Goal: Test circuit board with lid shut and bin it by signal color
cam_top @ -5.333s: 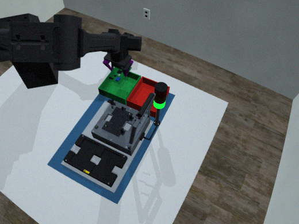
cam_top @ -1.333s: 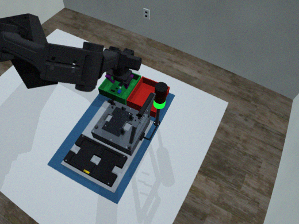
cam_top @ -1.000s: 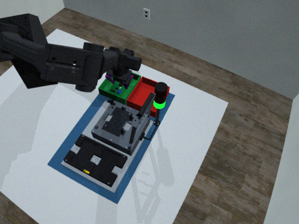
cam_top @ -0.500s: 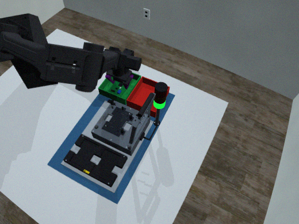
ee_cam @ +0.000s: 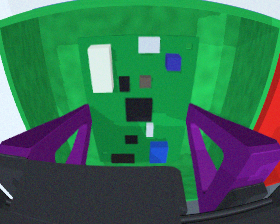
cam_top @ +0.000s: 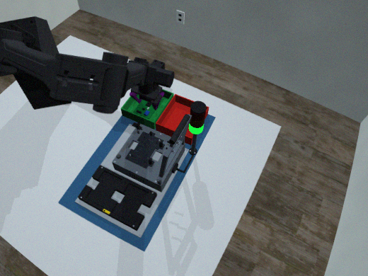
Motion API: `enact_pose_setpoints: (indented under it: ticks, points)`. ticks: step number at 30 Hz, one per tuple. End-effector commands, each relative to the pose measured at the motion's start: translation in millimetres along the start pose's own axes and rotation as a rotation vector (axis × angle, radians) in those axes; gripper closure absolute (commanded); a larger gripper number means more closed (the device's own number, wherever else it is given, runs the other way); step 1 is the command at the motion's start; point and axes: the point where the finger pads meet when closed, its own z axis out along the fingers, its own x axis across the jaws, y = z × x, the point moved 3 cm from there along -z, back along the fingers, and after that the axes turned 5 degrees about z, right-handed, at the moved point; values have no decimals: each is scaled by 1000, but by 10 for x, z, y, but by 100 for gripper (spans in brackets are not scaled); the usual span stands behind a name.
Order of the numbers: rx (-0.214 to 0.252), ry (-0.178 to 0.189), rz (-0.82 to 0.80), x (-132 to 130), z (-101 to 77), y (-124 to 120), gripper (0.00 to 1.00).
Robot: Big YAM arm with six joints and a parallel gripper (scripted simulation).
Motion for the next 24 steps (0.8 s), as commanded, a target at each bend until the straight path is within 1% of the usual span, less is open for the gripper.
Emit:
enact_pose_setpoints:
  ticks: [1, 10, 24]
  points:
    - [1, 1, 4, -23, 37, -34, 28]
    - [1, 3, 0, -1, 67, -16, 28]
    - [0, -1, 6, -32, 48, -37, 28]
